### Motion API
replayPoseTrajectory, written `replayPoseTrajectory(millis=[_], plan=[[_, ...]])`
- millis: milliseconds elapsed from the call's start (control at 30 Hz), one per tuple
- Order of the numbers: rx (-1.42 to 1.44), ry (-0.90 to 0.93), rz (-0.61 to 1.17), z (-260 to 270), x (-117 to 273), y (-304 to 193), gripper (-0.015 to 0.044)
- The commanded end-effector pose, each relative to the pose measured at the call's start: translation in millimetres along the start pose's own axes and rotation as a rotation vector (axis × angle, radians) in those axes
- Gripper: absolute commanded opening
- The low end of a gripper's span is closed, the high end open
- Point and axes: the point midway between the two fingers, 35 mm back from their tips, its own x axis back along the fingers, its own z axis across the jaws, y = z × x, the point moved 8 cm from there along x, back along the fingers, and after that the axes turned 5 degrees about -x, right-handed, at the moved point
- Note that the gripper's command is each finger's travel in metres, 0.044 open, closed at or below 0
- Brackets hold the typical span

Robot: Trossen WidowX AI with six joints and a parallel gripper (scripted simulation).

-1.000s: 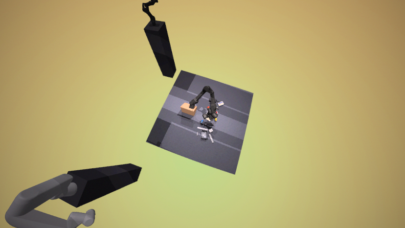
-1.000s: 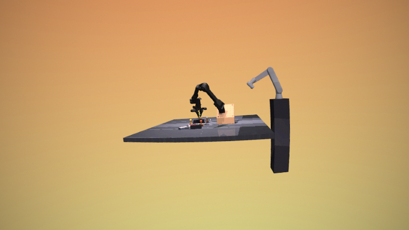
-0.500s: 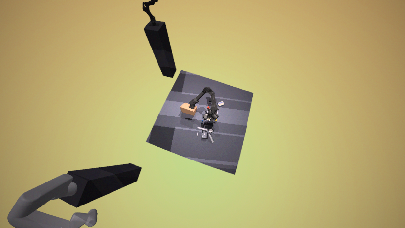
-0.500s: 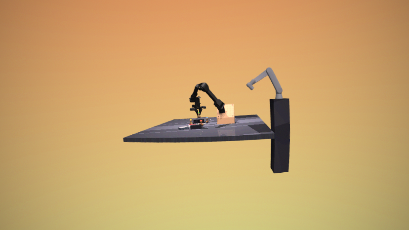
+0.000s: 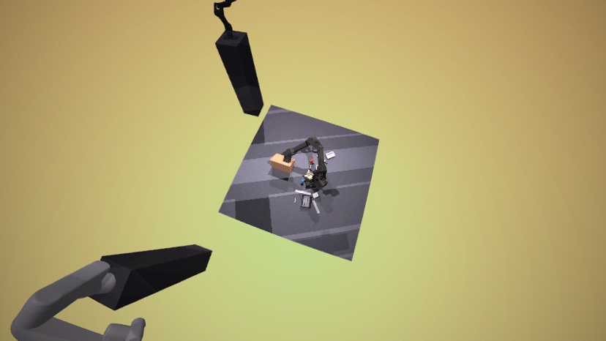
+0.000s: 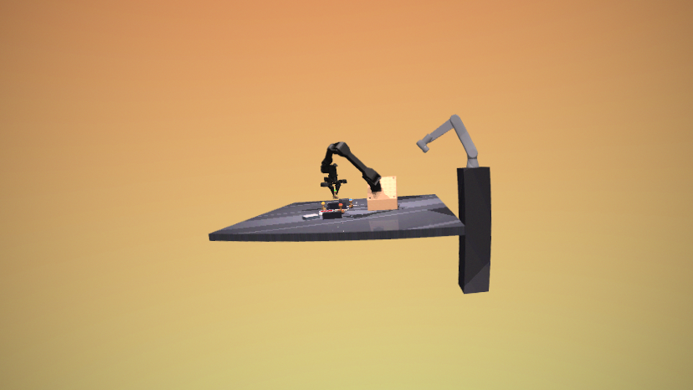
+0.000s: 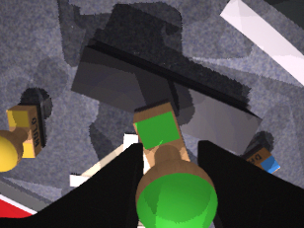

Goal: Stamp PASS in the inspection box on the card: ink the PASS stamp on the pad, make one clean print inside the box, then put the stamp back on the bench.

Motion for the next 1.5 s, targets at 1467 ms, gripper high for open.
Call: replayPoseTrajectory(millis=[1467], plan=[[0.003, 0.001, -0.004, -17, -58, 41, 0.0]])
